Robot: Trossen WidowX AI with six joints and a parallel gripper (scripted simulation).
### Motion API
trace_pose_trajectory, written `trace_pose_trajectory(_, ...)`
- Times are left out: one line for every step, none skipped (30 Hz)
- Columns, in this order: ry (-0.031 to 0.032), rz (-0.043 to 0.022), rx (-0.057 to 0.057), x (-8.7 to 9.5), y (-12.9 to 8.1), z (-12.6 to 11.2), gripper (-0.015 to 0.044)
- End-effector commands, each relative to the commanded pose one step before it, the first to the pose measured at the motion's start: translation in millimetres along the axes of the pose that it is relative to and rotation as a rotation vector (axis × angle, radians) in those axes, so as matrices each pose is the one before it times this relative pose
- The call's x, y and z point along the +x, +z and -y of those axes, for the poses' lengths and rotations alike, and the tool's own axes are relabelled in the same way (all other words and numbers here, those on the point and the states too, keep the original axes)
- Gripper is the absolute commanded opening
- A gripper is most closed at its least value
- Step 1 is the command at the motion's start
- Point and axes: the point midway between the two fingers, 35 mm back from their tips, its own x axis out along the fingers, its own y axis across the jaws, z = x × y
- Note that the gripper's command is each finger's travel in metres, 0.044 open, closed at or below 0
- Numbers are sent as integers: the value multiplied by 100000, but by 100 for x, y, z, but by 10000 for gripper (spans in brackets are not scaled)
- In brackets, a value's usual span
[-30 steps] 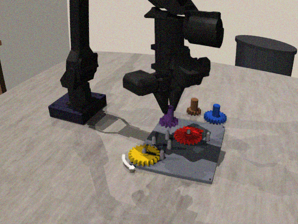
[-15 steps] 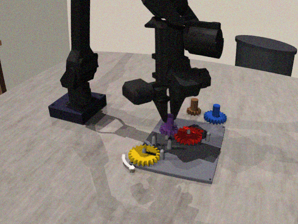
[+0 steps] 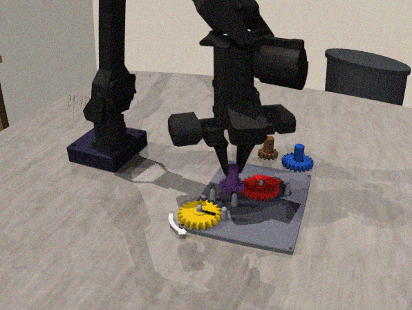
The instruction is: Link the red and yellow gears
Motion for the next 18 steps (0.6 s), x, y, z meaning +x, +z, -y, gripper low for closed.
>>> trace_pose_trajectory(-203,-18,-2527,105,1,9,0)
trace_pose_trajectory(1,0,-1996,1,-6,-13,0)
trace_pose_trajectory(1,0,-2046,1,-8,-11,0)
trace_pose_trajectory(1,-1,-2270,1,-10,-9,0)
trace_pose_trajectory(1,-1,-2601,1,-12,-7,0)
trace_pose_trajectory(1,-1,-2885,0,-13,-5,0)
trace_pose_trajectory(0,-1,-3013,0,-14,-2,0)
trace_pose_trajectory(0,-1,-2605,0,-11,1,0)
trace_pose_trajectory(0,-1,-2582,0,-10,4,0)
trace_pose_trajectory(0,0,-2603,0,-9,6,0)
trace_pose_trajectory(-1,0,-2601,0,-7,8,0)
trace_pose_trajectory(-1,0,-2552,9,-5,10,0)
trace_pose_trajectory(-1,0,-2870,20,-2,13,0)
trace_pose_trajectory(-1,0,-2724,24,1,13,0)
trace_pose_trajectory(-1,0,-2452,20,4,13,0)
trace_pose_trajectory(-1,1,-2541,19,9,13,0)
trace_pose_trajectory(-1,1,-2694,21,17,14,0)
trace_pose_trajectory(-1,2,-2192,23,23,9,0)
